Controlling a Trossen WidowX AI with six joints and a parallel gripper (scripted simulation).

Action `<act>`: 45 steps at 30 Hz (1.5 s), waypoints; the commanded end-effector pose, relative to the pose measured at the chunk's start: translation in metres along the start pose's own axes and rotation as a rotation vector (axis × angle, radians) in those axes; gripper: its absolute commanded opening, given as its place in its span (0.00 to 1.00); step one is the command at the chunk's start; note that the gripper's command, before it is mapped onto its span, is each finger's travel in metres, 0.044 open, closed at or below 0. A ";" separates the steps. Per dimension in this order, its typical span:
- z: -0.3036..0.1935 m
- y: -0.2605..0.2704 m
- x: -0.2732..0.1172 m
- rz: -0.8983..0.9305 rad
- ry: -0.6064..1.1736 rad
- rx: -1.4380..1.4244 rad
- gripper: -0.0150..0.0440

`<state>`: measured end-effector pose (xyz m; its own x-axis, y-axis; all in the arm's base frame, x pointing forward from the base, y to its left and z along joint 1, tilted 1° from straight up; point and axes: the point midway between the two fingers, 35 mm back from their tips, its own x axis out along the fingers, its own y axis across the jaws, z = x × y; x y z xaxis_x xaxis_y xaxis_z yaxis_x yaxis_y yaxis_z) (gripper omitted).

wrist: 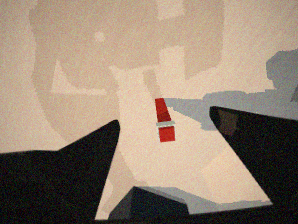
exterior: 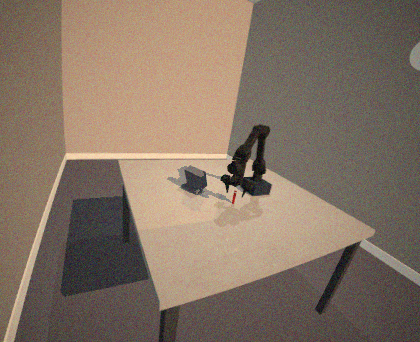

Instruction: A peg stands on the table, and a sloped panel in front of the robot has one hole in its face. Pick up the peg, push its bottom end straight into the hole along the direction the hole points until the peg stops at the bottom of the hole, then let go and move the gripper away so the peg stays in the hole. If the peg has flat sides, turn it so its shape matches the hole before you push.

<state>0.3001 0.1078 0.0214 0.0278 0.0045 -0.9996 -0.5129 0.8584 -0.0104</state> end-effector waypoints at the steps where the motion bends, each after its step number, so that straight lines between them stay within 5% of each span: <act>1: -0.002 0.000 0.009 -0.002 0.008 0.005 1.00; 11: -0.003 0.000 0.018 -0.002 0.008 0.005 1.00; 27: -0.002 0.000 0.015 0.001 0.004 0.001 0.29; 45: 0.001 0.000 -0.026 -0.001 0.006 0.003 0.25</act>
<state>0.2976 0.1073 0.0291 0.0105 -0.0016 -0.9999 -0.5139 0.8579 -0.0067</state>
